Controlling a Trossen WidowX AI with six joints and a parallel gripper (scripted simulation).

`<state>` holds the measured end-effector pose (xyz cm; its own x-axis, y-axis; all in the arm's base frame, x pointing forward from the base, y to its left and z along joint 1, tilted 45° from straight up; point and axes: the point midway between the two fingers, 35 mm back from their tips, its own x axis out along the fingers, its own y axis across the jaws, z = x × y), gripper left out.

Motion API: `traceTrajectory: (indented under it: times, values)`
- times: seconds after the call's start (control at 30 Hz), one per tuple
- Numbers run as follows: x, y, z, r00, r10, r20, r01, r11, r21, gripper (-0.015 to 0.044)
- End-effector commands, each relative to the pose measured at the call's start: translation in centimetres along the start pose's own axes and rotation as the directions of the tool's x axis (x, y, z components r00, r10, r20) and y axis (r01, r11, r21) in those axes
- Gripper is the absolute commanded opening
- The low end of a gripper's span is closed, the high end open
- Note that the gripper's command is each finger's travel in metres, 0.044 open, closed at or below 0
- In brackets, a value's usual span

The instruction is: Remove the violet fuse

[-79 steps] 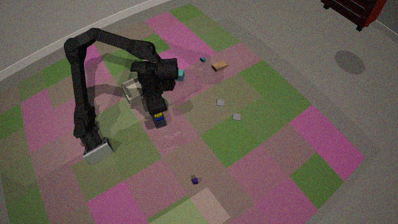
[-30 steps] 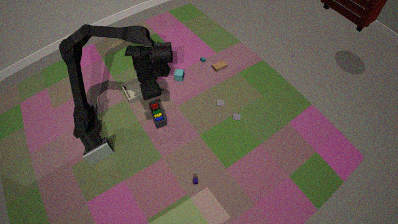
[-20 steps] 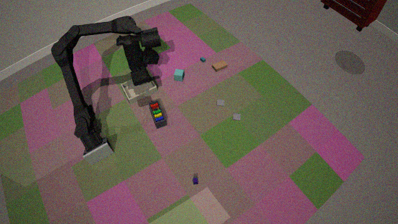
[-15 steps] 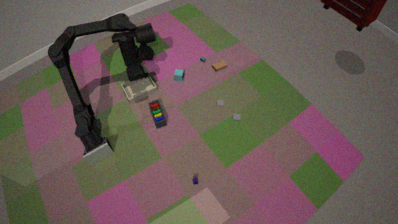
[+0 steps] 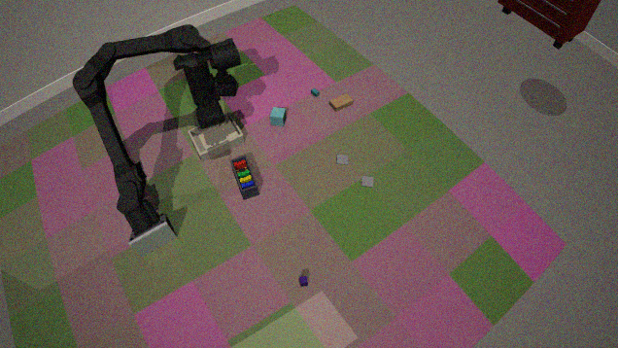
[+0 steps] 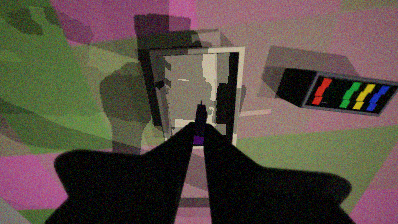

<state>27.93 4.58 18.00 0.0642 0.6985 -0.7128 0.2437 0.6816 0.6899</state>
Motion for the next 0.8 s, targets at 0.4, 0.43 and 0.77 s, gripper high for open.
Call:
traceTrajectory:
  times: [0.4,0.43,0.77]
  values:
    - [2.6,0.1,-0.1,1.000,0.008,-0.001,-0.008,1.000,0.001,0.0000]
    - [2.7,0.1,-0.1,1.000,0.008,-0.001,-0.008,1.000,0.001,0.0000]
    - [2.3,0.1,-0.1,1.000,0.002,0.000,-0.002,1.000,-0.001,0.0236]
